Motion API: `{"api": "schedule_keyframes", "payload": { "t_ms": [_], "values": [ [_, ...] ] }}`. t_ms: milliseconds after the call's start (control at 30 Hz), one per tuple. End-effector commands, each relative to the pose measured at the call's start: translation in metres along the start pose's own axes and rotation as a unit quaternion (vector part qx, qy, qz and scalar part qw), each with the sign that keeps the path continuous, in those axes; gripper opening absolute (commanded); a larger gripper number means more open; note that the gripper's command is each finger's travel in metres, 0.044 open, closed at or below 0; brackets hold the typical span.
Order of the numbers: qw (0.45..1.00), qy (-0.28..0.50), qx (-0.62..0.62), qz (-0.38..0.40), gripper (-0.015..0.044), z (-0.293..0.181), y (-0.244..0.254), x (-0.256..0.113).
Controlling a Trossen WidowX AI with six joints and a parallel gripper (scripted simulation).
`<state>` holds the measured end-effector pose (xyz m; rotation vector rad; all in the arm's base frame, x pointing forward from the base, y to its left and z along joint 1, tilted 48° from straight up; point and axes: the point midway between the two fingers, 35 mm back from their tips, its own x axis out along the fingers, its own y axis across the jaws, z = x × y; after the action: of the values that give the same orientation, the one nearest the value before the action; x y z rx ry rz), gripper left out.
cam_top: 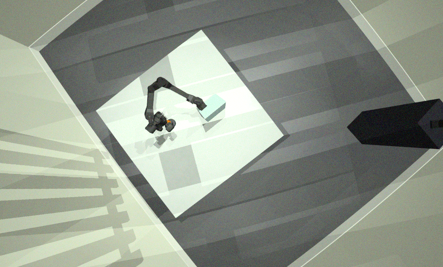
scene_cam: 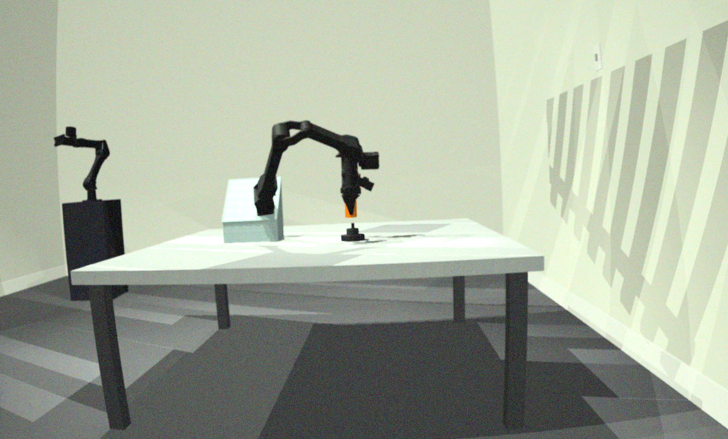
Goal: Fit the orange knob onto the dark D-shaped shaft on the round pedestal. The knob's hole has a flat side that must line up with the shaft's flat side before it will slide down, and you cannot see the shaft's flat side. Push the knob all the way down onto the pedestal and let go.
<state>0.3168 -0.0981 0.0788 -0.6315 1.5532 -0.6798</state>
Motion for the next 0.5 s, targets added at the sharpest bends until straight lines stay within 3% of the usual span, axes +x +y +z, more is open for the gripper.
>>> {"api": "schedule_keyframes", "payload": {
  "t_ms": [0,267,467],
  "values": [
    [1.0,-0.008,0.001,-0.002,0.0,0.002,-0.003,-0.001],
    [1.0,-0.008,0.001,-0.002,0.0,0.002,-0.003,0.022],
    [1.0,-0.008,0.003,-0.002,0.0,0.003,-0.004,0.018]
  ]
}}
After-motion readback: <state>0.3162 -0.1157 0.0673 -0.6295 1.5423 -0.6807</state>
